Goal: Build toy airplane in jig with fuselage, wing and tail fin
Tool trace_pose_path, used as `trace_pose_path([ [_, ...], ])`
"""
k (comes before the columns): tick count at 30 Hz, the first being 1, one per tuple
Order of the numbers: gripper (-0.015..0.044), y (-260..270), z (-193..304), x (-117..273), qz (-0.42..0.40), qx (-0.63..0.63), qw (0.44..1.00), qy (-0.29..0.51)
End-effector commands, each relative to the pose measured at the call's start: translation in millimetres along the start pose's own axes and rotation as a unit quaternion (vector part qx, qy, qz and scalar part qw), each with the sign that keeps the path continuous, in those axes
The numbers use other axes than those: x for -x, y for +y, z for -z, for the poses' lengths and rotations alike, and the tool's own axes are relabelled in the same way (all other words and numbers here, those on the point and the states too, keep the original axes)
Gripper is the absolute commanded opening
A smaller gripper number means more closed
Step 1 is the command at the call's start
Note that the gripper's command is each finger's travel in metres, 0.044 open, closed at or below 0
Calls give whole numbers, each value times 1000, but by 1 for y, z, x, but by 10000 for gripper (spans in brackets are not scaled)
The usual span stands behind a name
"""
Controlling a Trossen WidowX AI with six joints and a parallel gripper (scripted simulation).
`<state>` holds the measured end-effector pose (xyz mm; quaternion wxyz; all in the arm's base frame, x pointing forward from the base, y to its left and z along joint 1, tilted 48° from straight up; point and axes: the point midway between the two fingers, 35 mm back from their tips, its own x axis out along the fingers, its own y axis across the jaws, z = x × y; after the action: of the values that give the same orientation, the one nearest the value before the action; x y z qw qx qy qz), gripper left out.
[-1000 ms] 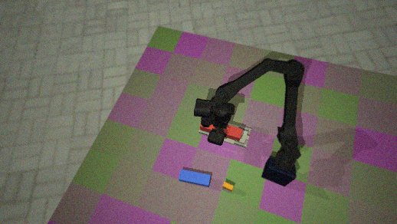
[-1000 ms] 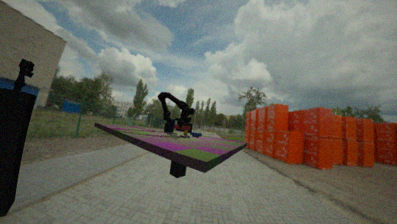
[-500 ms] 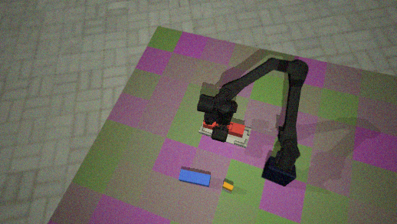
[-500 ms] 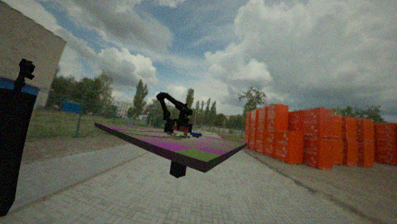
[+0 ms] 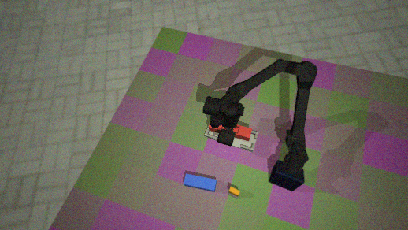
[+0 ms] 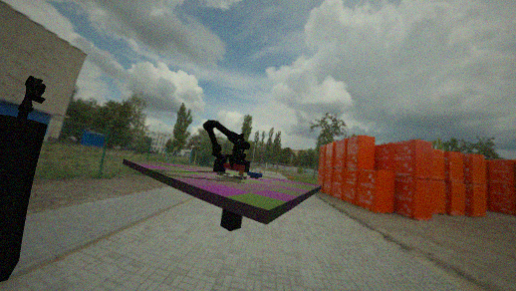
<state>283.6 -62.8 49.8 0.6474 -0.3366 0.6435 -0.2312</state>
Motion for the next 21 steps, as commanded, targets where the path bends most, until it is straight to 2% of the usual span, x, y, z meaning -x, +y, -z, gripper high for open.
trace_pose_path([
  [1, 195, -1, 0, 0, 2, 1, 1000, -1],
  [21, 195, -1, -1, -31, 2, 1, 1000, -1],
])
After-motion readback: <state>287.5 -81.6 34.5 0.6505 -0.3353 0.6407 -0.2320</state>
